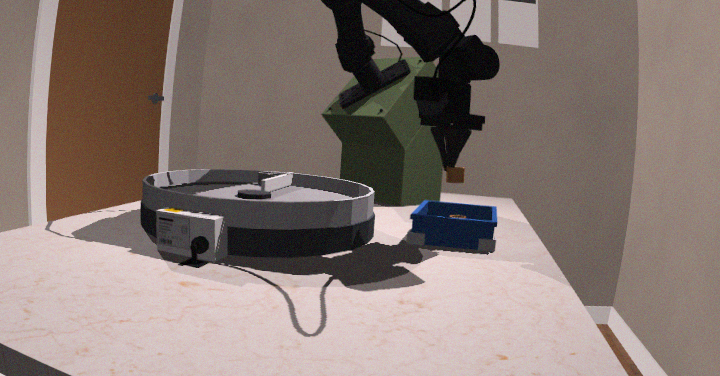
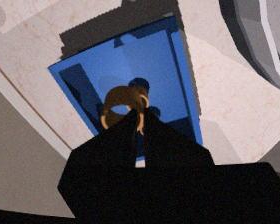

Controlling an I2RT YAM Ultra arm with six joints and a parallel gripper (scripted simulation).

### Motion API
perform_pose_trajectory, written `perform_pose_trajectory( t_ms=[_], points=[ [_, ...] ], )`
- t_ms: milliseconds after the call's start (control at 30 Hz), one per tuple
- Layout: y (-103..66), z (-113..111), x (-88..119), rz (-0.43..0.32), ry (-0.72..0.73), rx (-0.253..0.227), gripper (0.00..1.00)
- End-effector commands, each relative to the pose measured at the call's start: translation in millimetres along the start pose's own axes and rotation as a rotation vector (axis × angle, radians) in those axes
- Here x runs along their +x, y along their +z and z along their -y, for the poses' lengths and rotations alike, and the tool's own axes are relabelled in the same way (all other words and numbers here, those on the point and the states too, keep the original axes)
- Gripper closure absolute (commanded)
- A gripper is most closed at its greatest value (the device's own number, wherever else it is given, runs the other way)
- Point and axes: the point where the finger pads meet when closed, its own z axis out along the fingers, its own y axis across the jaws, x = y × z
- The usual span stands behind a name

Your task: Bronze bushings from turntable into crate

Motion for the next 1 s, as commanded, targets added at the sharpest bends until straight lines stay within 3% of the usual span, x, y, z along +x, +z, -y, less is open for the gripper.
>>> perform_pose_trajectory(
  t_ms=[0, 700, 767, 967],
  points=[
    [-14.1, -13, -1, 0.024, -0.009, -0.020, 1.00],
    [-12.4, -20, 5, 0.022, -0.012, -0.017, 1.00],
    [-23.2, -19, -7, 0.036, 0.013, -0.037, 1.00],
    [-23.6, -19, -7, 0.037, 0.014, -0.038, 1.00]
  ],
)
